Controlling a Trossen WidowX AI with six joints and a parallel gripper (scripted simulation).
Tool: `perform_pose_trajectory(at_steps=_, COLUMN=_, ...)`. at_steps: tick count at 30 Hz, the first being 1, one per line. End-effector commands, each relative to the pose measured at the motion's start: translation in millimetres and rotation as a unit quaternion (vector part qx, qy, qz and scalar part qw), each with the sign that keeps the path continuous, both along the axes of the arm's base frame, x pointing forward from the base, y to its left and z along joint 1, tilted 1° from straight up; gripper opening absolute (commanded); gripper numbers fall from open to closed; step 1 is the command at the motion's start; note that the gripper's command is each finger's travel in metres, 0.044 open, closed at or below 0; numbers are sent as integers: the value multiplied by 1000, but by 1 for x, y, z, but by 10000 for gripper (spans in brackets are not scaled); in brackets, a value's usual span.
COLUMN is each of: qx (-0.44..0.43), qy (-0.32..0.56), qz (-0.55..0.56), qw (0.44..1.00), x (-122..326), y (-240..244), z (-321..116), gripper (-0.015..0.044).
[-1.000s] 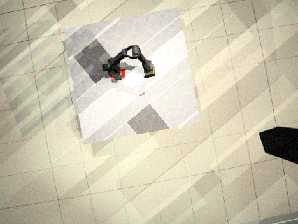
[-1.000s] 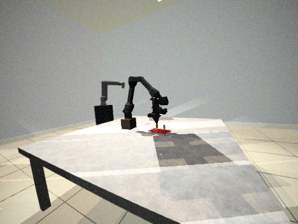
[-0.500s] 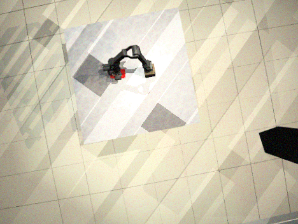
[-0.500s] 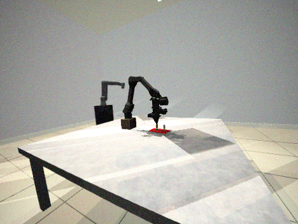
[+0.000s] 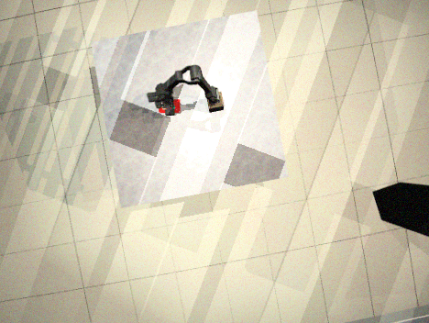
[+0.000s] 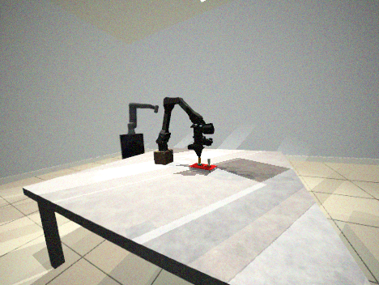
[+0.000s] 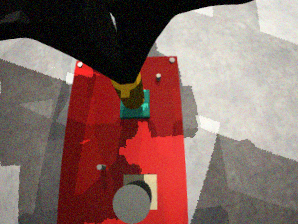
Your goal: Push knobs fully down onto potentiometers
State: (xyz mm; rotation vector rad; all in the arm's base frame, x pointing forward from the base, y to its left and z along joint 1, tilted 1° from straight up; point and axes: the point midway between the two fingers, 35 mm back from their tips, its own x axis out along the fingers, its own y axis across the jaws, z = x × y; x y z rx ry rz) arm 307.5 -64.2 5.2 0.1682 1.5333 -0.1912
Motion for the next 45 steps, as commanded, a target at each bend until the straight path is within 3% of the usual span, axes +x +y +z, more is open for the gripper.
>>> perform_pose_trajectory(at_steps=1, qx=-2, qy=3, qz=-1, qw=1000, x=2, y=-2, z=-12, gripper=0)
perform_pose_trajectory(at_steps=24, qx=-2, qy=3, qz=-1, qw=1000, x=2, y=-2, z=-13, gripper=0)
perform_pose_trajectory(at_steps=45, qx=-2, qy=3, qz=-1, qw=1000, x=2, y=-1, z=19, gripper=0)
